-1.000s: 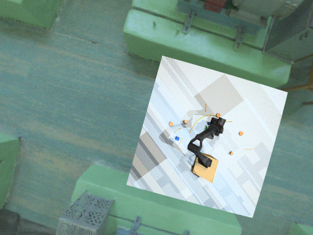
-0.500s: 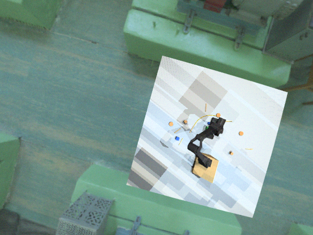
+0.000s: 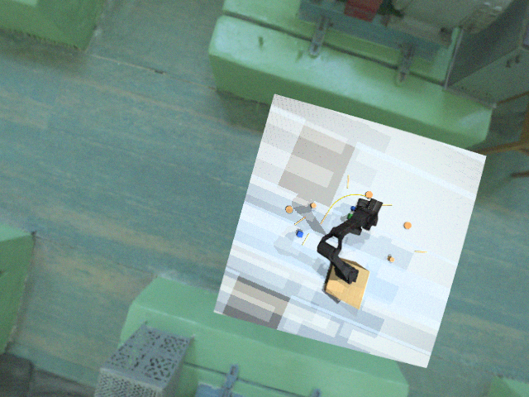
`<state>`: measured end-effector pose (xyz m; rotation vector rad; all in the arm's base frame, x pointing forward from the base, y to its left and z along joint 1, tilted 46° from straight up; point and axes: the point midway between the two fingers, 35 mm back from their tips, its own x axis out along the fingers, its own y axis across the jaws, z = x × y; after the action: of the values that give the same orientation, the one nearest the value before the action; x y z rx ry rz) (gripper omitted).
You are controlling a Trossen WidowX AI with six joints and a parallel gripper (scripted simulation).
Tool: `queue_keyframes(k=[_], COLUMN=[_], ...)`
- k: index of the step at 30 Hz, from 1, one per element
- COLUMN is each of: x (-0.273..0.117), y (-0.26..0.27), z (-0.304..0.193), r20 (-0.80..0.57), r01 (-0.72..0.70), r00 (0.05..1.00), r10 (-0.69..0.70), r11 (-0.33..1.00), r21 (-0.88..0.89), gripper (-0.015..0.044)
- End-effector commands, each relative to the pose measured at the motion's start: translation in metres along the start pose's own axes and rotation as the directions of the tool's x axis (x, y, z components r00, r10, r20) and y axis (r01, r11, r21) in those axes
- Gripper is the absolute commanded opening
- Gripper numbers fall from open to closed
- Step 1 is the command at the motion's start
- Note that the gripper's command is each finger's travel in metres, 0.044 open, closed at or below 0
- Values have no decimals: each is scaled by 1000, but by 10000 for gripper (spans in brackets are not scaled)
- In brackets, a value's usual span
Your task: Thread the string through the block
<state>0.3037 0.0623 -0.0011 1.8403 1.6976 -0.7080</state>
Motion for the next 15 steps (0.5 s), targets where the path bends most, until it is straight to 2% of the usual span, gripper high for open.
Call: queue_keyframes(k=[1, 15], x=[3, 3], y=[-2, -2], z=[0, 0], r20=[3, 3], r01=[13, 13], r00=[1000, 1000], r10=[-13, -13], r11=[1000, 1000], r21=[-1, -1], gripper=[181, 88])
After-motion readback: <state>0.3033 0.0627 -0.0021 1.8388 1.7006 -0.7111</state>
